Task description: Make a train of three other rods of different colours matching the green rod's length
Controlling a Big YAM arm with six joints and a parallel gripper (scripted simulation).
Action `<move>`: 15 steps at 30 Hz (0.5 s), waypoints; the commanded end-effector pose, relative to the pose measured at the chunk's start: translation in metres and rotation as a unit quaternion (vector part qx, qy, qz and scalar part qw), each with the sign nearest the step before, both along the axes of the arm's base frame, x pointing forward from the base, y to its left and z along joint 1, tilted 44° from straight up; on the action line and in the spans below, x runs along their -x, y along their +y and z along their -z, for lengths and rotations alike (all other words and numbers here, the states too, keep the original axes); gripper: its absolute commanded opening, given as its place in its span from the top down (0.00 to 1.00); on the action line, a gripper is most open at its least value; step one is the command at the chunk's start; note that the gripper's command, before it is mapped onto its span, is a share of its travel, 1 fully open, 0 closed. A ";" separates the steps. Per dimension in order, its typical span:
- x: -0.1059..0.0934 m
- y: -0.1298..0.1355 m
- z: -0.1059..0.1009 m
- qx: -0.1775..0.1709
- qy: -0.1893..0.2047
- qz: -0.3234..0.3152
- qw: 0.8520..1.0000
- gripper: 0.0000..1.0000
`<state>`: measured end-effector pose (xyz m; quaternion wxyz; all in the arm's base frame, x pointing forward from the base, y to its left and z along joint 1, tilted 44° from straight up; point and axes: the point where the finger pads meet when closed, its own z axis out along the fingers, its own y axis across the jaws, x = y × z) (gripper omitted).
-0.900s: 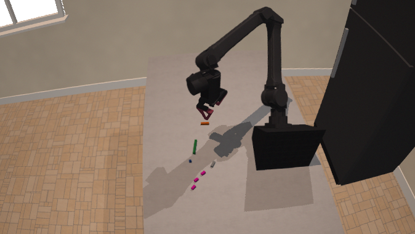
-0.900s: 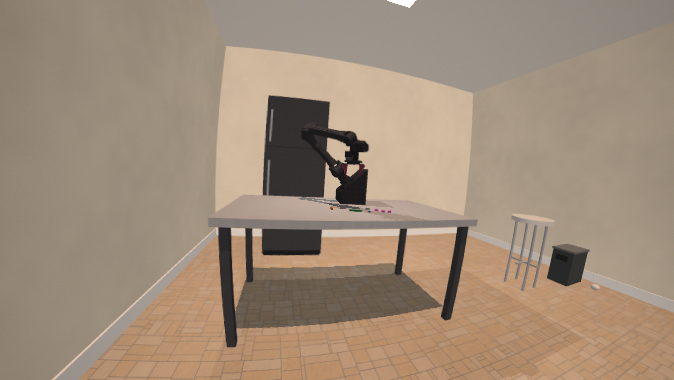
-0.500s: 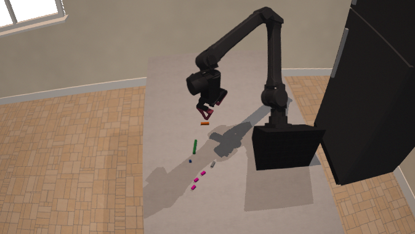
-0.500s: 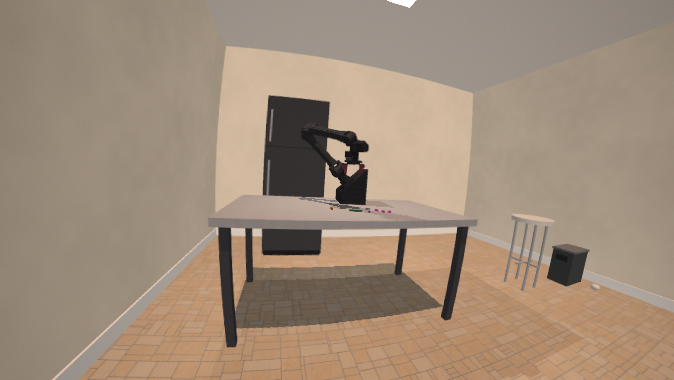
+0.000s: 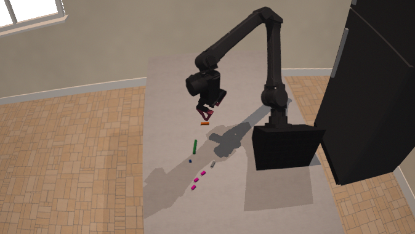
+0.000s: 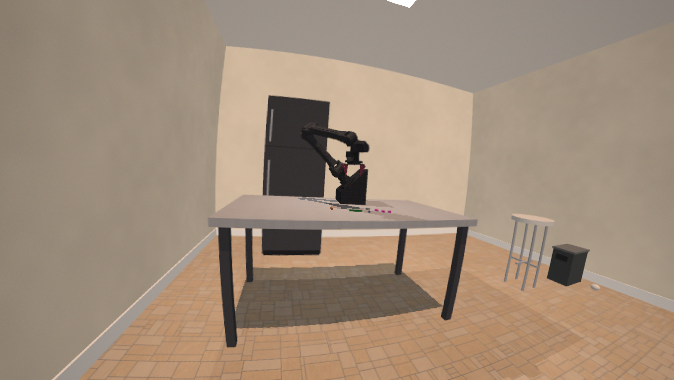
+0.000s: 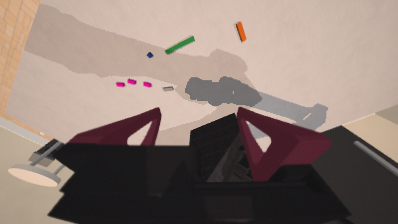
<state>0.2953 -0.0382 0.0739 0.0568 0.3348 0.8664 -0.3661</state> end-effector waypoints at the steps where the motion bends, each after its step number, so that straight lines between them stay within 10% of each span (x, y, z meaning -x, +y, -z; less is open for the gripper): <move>1: -0.028 0.007 -0.005 -0.012 0.005 -0.036 0.999 0.00; 15: -0.047 0.006 0.024 -0.039 0.150 -0.188 0.970 0.00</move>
